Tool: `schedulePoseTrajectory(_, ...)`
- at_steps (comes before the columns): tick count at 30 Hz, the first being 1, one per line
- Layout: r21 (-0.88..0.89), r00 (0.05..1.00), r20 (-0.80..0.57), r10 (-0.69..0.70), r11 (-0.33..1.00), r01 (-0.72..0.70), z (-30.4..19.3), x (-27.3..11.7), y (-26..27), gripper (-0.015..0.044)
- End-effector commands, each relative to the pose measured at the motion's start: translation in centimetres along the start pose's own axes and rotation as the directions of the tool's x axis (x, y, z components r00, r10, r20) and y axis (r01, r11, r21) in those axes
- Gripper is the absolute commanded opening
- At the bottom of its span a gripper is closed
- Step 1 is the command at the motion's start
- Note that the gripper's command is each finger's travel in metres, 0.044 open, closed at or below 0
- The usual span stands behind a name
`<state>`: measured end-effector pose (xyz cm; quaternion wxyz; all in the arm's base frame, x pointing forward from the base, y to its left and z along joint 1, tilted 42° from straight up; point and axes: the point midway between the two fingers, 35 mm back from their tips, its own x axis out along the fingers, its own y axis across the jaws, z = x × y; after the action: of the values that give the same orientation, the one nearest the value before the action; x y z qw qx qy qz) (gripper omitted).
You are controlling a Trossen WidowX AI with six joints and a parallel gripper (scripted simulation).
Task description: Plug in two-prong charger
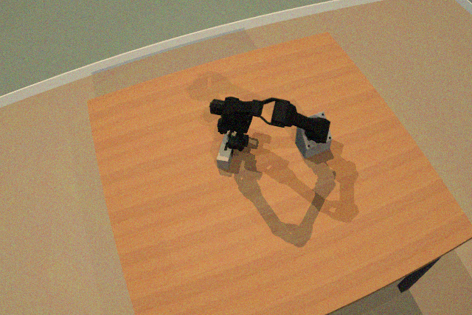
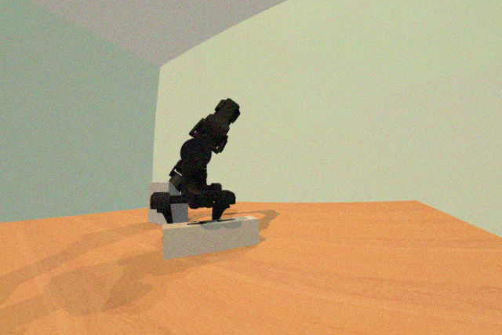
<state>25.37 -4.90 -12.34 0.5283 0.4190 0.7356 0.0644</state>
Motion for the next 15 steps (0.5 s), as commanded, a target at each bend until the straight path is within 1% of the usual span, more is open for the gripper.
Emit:
schedulePoseTrajectory(1,0.002,1.0,-0.001,0.003,1.0,-0.003,-0.4,0.12,-0.02,0.044)
schedulePoseTrajectory(15,-0.002,1.0,0.007,0.003,1.0,-0.003,-0.78,0.16,-0.02,0.044)
